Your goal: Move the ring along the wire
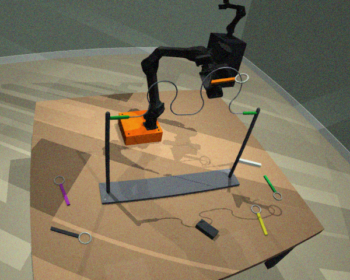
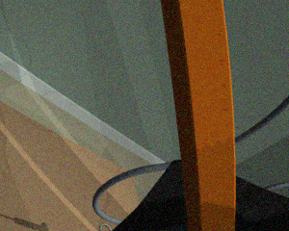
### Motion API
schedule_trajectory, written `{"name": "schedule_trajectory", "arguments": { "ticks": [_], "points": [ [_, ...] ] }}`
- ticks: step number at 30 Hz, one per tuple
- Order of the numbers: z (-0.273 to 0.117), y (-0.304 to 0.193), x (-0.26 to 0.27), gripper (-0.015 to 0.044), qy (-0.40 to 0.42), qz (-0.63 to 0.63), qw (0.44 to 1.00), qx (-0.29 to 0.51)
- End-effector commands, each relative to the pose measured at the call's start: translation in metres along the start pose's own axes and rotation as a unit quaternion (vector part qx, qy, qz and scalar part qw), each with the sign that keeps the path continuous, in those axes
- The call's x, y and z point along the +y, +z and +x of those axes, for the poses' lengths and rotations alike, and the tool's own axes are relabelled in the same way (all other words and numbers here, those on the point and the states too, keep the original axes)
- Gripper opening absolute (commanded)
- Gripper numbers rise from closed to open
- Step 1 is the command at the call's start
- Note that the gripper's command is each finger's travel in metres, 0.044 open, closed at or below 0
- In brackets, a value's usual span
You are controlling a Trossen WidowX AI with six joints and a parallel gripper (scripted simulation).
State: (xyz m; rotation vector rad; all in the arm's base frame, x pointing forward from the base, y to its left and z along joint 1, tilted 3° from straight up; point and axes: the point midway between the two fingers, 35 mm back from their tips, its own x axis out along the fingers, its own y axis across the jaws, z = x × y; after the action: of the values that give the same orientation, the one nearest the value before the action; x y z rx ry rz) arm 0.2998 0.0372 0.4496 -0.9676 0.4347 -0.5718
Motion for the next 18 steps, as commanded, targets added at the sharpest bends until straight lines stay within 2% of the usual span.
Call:
{"name": "schedule_trajectory", "arguments": {
  "ticks": [1, 18],
  "points": [
    [-0.0002, -0.0016, -0.0031, -0.0150, -0.016, -0.024, 1.000, -0.001],
    [0.0002, -0.0004, -0.0098, -0.0150, -0.065, -0.113, 0.991, -0.012]
  ]
}}
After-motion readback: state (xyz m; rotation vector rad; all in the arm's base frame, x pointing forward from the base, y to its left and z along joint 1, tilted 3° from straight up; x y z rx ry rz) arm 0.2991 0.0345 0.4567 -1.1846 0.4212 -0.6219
